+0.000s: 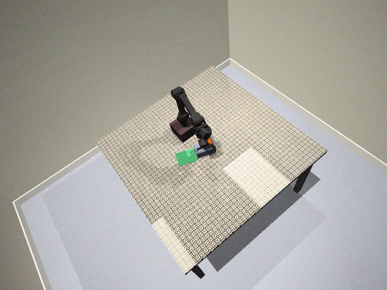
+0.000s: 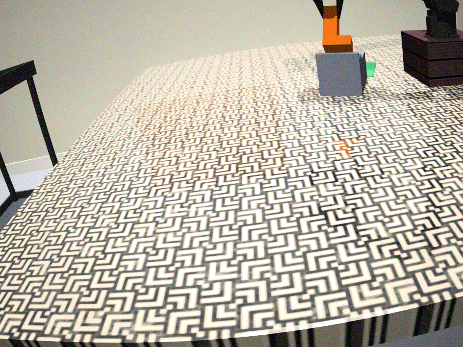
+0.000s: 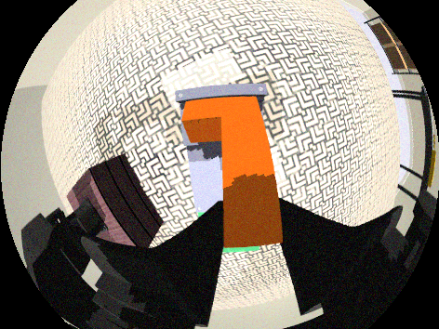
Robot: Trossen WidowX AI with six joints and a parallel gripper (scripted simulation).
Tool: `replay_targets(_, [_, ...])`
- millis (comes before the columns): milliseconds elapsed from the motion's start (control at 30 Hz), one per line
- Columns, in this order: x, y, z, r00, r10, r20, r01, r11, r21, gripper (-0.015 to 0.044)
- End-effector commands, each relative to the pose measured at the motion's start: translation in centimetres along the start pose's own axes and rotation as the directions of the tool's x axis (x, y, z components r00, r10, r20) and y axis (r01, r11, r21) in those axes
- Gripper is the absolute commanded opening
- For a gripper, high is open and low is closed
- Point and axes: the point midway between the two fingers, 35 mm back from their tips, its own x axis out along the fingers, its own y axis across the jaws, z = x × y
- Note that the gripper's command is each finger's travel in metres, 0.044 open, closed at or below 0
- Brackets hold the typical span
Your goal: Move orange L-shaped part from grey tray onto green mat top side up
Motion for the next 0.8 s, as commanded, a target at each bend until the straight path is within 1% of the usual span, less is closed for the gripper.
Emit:
replay_targets(0, [-0.4,0.0,0.1,1.000,0.000,0.005,0.000,1.000,-0.006,0.0000])
replay_targets(167, [-0.3,0.0,-1.0,1.000,0.000,0.004,0.000,1.000,-0.006,0.0000])
replay_targets(767, [-0.1,0.3,-8.2,1.000,0.001,-0.003,-0.001,1.000,-0.006,0.0000])
